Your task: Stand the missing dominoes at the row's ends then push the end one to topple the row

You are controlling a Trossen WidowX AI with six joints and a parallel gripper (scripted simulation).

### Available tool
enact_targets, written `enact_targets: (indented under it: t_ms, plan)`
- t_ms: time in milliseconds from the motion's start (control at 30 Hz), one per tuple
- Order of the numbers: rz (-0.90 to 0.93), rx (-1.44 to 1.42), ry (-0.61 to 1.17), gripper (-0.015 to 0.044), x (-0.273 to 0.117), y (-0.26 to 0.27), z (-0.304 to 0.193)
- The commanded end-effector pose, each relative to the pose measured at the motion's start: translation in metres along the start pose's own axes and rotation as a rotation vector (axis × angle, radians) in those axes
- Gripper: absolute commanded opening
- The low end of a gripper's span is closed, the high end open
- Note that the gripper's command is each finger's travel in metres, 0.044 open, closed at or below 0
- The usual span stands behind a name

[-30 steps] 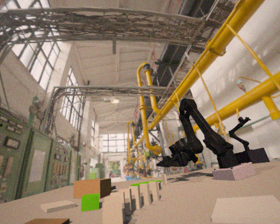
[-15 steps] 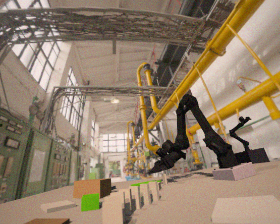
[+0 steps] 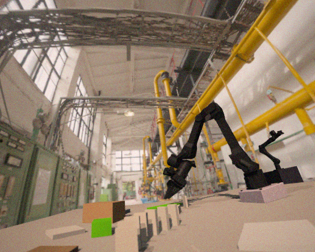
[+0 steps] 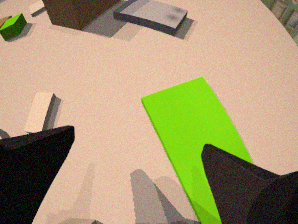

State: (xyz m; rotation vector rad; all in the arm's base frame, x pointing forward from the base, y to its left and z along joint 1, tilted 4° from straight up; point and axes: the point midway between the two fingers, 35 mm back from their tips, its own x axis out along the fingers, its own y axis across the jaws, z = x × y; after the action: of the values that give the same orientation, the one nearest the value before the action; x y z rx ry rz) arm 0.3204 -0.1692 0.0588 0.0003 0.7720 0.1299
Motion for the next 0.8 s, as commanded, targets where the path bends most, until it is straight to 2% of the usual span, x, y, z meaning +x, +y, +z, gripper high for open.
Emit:
enact_targets:
  t_ms: [0, 300, 767]
  plan:
    - [-0.049, -0.178, 0.505, 0.0440, -0.049, 0.030, 0.016]
    - [0.000, -0.213, 0.704, 0.0440, -0.081, 0.051, 0.003]
    - [0.001, -0.215, 0.711, 0.0440, -0.082, 0.052, 0.003]
